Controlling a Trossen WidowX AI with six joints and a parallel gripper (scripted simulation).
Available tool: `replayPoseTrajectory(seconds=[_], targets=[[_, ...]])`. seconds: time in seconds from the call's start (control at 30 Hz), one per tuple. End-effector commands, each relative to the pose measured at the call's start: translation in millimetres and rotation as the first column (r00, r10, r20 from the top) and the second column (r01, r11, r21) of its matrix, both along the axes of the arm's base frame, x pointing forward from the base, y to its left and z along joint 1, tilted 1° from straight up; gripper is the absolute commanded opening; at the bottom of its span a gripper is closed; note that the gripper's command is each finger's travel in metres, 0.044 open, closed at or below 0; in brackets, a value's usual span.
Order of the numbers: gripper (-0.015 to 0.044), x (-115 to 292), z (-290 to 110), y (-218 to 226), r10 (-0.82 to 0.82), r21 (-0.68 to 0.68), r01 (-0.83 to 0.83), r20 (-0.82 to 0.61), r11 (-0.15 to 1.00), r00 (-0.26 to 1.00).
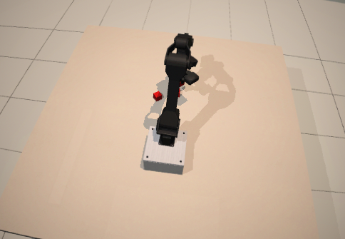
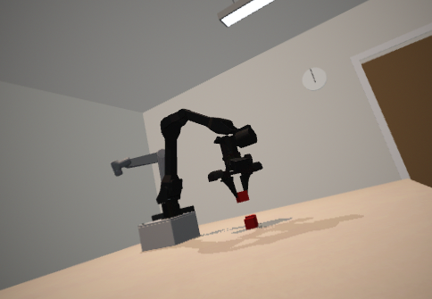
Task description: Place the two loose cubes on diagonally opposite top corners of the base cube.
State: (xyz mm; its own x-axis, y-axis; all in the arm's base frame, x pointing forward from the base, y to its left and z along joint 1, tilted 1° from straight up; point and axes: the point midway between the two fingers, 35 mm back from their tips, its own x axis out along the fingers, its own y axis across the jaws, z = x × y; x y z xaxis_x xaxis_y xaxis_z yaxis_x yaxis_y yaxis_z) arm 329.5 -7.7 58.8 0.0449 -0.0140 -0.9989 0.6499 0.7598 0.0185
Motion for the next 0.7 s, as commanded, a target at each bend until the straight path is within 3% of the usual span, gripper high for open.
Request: replayPoseTrajectory(seconds=[0.0,0.67], targets=[[0.0105,-4,-3,11,0.070,-0.005,-0.070,-0.002,0.998,0.998],[0.0105,-28,-18,66,0.394,-0.013,-0.394,-0.010,0.919,0.919]])
